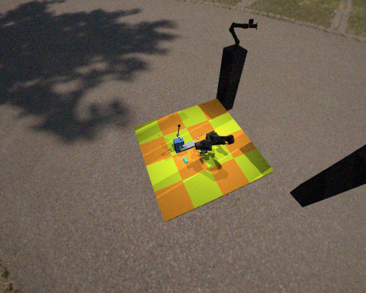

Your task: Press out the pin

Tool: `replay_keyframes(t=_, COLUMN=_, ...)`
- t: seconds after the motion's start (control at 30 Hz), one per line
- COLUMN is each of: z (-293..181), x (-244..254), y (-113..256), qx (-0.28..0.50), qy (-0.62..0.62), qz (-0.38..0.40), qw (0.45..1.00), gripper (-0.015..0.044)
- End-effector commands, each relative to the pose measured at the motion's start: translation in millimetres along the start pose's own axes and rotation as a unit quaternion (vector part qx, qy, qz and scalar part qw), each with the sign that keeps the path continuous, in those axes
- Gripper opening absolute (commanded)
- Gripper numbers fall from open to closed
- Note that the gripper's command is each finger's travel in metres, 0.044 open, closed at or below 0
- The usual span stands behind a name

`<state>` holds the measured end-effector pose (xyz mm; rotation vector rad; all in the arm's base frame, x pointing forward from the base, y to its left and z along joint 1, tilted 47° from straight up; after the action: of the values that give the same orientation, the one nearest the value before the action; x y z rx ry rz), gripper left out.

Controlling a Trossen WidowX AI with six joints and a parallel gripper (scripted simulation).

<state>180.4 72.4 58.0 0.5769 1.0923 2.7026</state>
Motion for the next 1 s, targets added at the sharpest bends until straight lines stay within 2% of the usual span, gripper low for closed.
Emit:
replay_keyframes(t=0.0, z=-2, x=-2, y=15, qx=0.004, qy=0.002, qz=-0.003, qw=1.0, gripper=0.0)
replay_keyframes(t=0.4, z=-6, x=5, y=63, qx=-0.004, qy=0.003, qz=0.003, qw=1.0, gripper=0.0)
replay_keyframes(t=0.97, z=-41, x=-37, y=85, qx=0.004, qy=-0.001, qz=-0.004, qw=1.0, gripper=0.0)
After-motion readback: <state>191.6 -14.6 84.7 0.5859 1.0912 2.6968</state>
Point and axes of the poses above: the point midway between the two fingers, 35 mm back from their tips, its own y axis back along the fingers, its own x axis across the jaws, z = x × y, the point moved 2 cm from there along y, back along the fingers, and after that the axes turned 11 degrees about y, right-handed, at the moved point
